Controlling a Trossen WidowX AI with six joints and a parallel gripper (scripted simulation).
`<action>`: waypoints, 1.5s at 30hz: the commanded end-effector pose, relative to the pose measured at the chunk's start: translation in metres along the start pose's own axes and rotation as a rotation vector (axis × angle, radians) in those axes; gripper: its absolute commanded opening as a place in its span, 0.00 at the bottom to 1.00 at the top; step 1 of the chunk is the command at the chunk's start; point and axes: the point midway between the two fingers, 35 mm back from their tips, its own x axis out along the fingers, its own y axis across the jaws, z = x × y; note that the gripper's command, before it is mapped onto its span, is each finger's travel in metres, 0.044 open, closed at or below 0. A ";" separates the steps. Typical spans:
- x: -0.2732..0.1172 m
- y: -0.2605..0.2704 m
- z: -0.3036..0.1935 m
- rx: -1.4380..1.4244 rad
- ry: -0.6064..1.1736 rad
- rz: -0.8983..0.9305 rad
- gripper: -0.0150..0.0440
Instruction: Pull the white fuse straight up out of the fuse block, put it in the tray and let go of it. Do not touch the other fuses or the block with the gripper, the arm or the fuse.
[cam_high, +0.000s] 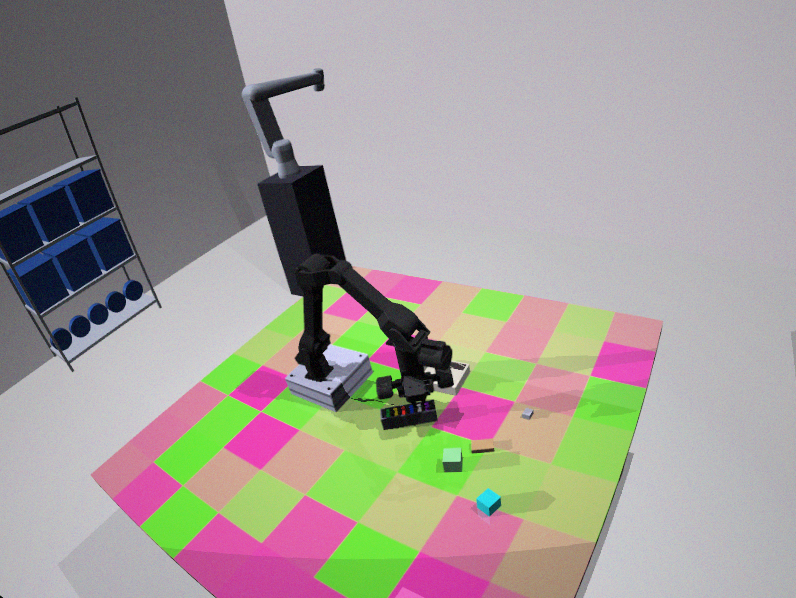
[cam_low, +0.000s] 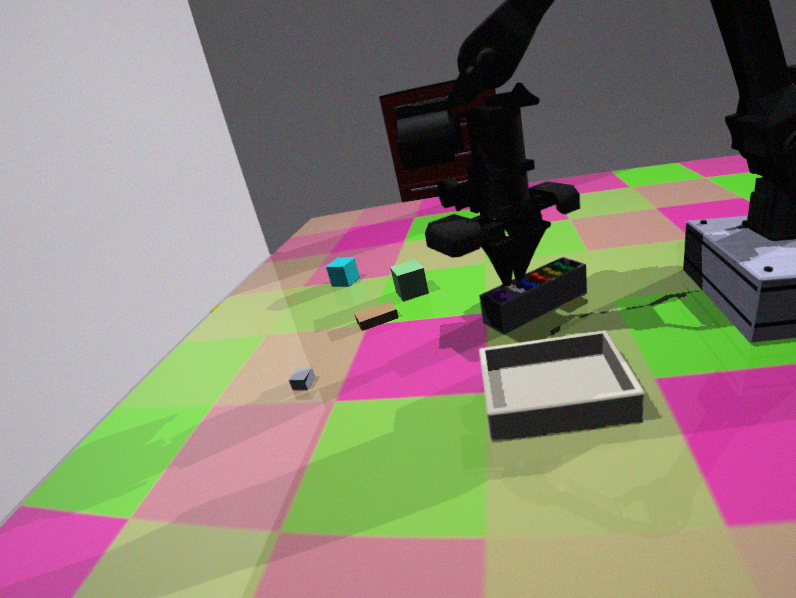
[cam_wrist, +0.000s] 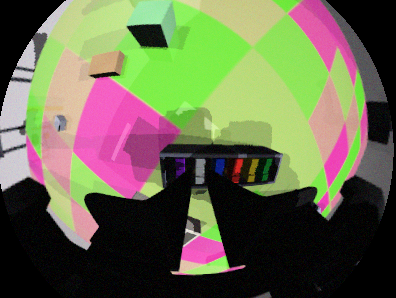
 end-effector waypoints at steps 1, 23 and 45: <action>0.003 -0.001 -0.002 0.003 0.009 -0.003 0.38; 0.013 -0.001 -0.002 0.003 0.009 -0.003 0.38; 0.013 -0.001 -0.002 0.003 0.009 -0.003 0.38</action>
